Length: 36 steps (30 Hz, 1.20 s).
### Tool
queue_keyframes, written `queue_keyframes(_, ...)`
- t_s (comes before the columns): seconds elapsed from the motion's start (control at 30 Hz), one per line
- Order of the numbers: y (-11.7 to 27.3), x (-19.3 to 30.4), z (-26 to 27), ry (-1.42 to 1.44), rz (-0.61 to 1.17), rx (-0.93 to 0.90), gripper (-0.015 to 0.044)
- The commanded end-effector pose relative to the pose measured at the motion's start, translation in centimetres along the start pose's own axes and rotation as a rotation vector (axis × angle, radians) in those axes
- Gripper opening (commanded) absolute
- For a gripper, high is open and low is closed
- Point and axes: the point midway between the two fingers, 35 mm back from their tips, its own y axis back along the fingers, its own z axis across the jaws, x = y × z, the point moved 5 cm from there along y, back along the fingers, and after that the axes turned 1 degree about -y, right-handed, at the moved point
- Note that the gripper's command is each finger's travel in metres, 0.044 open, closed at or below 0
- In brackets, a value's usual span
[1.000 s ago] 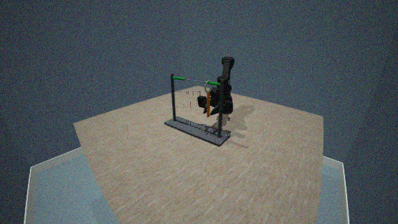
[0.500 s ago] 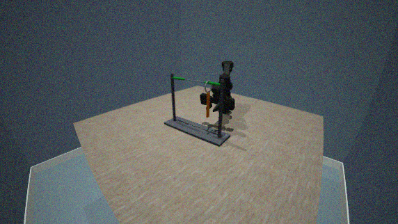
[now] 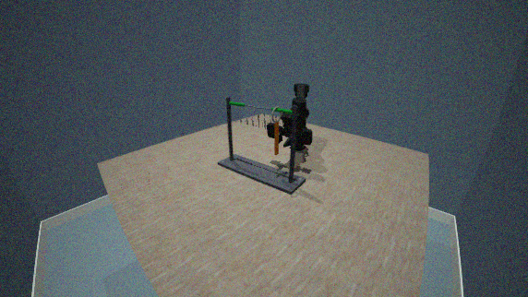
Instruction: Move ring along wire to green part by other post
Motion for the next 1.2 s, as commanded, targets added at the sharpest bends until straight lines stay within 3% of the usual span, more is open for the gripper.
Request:
queue_keyframes(0.0, 0.0, 0.0, -0.1, -0.003, 0.001, 0.005, 0.016)
queue_keyframes(0.2, 0.0, 0.0, -0.1, -0.003, 0.001, 0.005, 0.016)
queue_keyframes(0.57, 4.3, 0.2, -0.2, 0.0, 0.002, 0.0, 0.044)
queue_keyframes(1.17, 4.3, 0.2, -0.2, 0.0, 0.002, 0.0, 0.044)
